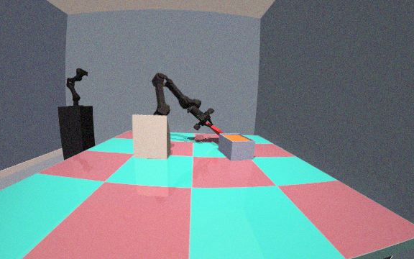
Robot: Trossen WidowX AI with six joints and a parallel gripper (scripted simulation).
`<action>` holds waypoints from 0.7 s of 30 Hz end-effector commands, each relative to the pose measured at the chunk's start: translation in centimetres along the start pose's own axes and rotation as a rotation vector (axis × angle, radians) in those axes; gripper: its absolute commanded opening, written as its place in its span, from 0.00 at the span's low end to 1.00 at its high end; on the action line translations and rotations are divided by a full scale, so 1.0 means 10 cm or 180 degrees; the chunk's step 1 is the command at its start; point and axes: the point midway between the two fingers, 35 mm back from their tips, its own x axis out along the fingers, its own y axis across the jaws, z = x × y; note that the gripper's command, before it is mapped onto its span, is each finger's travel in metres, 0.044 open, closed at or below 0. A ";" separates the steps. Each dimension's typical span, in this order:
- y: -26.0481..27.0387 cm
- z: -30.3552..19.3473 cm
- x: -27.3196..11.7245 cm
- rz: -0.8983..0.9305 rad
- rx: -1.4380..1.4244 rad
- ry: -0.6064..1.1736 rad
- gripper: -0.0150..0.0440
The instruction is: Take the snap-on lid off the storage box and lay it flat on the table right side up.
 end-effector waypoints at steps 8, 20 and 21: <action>-0.13 0.04 0.09 -0.0055 0.0027 -0.0038 0.25; -0.21 0.04 0.15 -0.0055 0.0029 -0.0038 0.25; -0.21 0.04 0.15 -0.0055 0.0029 -0.0038 0.25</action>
